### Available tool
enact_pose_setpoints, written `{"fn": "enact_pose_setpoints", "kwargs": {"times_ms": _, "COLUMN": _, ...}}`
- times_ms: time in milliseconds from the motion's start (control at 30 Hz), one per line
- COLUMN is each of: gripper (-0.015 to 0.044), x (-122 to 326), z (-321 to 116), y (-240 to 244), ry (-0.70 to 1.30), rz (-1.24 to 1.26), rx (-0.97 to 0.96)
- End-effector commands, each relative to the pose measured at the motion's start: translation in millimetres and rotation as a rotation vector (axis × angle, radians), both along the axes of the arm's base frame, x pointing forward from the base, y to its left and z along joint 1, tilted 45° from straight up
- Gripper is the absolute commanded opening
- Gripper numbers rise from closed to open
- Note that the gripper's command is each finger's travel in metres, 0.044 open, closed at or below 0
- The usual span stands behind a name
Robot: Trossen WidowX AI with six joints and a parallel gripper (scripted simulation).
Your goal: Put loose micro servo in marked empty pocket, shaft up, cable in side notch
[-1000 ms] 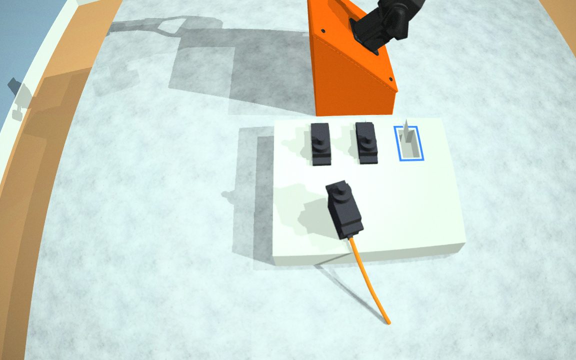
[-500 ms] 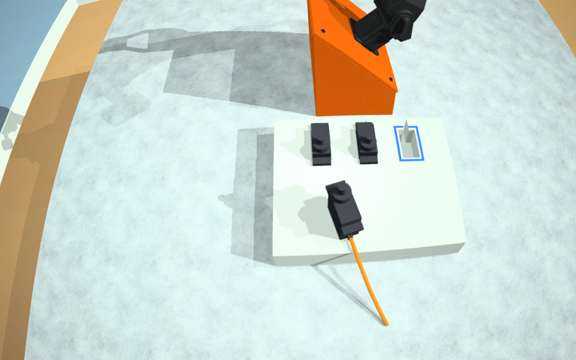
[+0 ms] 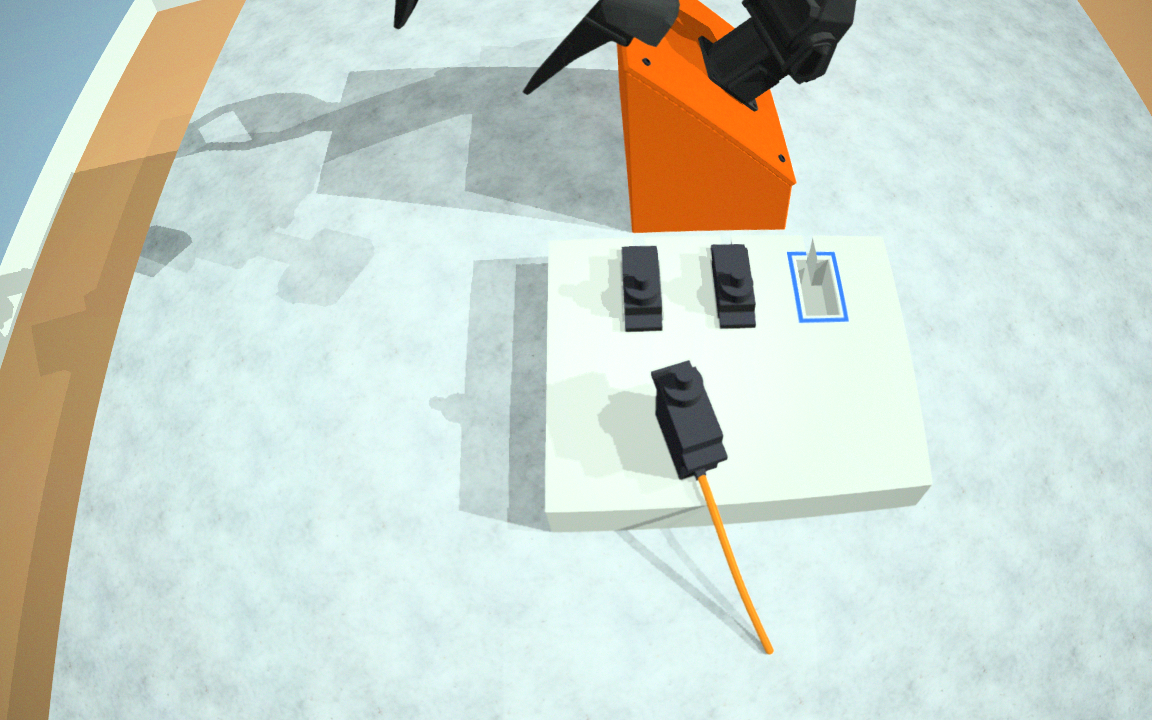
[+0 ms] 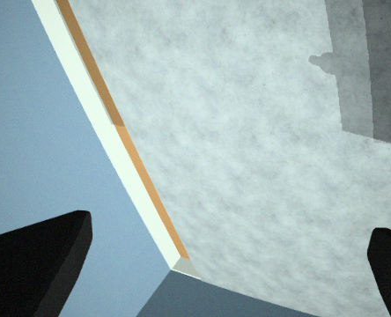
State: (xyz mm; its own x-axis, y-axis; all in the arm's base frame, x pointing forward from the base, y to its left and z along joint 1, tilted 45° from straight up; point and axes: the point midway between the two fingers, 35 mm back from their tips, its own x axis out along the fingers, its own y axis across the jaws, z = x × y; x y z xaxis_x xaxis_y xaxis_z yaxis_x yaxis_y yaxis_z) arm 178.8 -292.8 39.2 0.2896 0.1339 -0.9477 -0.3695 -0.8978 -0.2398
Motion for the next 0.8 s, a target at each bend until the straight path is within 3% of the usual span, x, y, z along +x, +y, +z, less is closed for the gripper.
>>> {"fn": "enact_pose_setpoints", "kwargs": {"times_ms": 0, "gripper": 0.044, "x": 29.6, "z": -6.6, "y": 20.1, "ry": -0.023, "rz": 0.116, "rx": 0.057}}
{"fn": "enact_pose_setpoints", "kwargs": {"times_ms": 767, "gripper": 0.044, "x": 157.3, "z": -37.5, "y": 192.6, "ry": -0.068, "rz": 0.691, "rx": 0.478}}
